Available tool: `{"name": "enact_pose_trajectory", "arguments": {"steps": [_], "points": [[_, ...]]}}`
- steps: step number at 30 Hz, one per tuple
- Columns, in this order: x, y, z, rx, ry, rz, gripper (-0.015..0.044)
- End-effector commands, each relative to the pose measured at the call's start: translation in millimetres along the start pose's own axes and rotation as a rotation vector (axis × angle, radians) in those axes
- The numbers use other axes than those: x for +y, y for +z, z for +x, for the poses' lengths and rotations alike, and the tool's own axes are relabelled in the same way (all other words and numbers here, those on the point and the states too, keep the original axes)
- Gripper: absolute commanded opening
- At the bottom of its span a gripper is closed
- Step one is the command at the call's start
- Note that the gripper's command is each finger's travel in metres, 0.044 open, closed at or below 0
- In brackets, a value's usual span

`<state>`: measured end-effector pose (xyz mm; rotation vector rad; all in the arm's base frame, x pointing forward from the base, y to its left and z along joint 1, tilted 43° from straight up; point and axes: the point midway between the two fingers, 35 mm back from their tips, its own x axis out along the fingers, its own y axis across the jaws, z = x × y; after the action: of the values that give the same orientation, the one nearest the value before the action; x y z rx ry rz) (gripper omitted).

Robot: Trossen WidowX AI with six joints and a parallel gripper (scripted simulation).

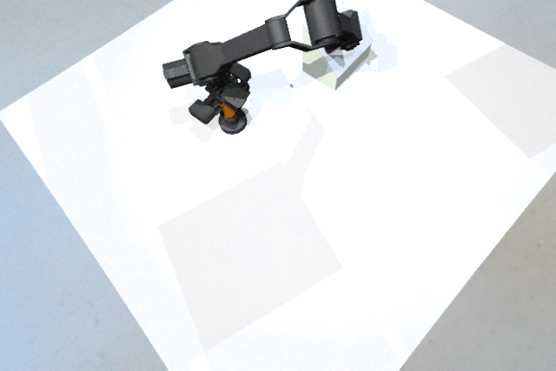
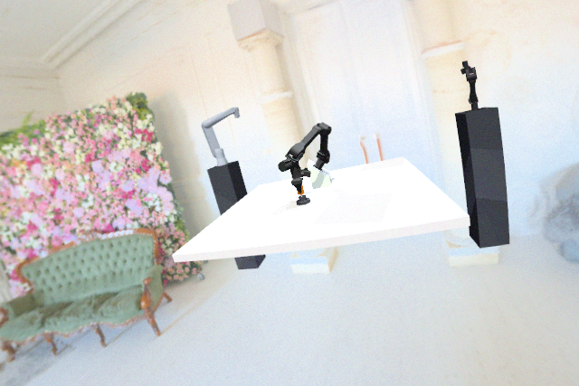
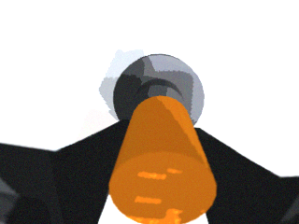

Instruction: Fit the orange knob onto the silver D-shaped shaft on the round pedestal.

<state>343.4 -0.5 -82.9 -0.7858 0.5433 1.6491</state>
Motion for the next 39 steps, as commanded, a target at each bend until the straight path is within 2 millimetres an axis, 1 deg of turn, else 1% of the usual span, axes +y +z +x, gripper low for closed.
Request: {"name": "enact_pose_trajectory", "arguments": {"steps": [1, 5, 7, 11, 13, 21, 26, 35, 39], "points": [[-2.8, -0.5, -2.5, 0.0, -0.011, -0.008, 0.0], [-1.9, -0.2, -4.4, 0.0, -0.011, -0.008, 0.0], [-1.8, -0.2, -4.6, 0.0, -0.011, -0.034, 0.0], [-0.4, 0.4, -5.6, 0.001, -0.01, -0.177, 0.0], [0.5, 0.8, -5.7, 0.001, -0.01, -0.217, 0.0], [4.8, 2.1, -2.5, 0.001, -0.01, -0.217, 0.0], [3.9, 2.0, 0.6, 0.001, -0.01, -0.217, 0.0], [2.9, 1.7, 0.5, 0.001, -0.01, -0.217, 0.0], [1.8, 1.2, -3.3, 0.001, -0.01, -0.217, 0.0]]}}
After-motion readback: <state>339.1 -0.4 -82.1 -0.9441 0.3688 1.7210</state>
